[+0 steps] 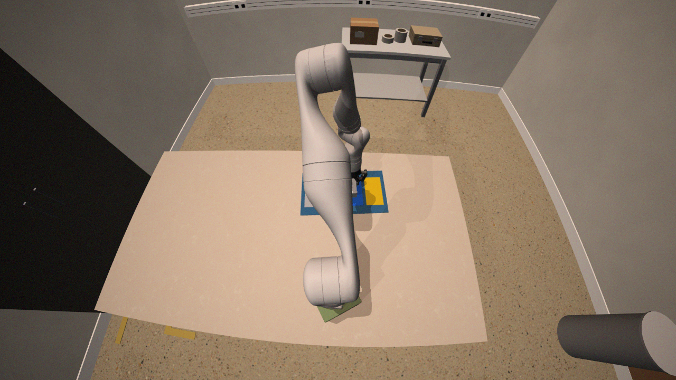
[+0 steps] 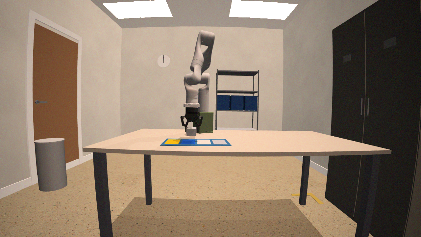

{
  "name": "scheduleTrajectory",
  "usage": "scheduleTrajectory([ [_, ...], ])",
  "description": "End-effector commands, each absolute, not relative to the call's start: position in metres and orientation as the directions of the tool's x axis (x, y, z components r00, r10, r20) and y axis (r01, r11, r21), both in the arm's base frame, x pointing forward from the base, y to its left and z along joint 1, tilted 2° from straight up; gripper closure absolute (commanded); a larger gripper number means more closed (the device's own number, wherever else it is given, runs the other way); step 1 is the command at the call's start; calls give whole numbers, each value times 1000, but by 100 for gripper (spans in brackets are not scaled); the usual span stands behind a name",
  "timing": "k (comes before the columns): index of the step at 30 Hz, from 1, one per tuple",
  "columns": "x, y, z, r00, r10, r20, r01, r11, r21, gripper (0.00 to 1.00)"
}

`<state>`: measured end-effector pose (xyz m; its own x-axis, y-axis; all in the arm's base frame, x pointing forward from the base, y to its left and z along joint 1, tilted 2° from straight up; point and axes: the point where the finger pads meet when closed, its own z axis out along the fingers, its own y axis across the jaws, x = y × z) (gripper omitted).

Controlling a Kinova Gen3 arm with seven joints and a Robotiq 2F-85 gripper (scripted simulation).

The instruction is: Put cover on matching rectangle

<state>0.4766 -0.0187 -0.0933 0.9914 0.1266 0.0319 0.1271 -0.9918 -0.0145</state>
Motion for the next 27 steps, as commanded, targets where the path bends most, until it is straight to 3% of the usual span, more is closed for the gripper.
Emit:
scheduleTrajectory([
  [1, 477, -28, -94, 990, 136, 29, 136, -991, -17, 100],
  [27, 476, -38, -96, 991, 134, 26, 135, -991, -17, 100],
])
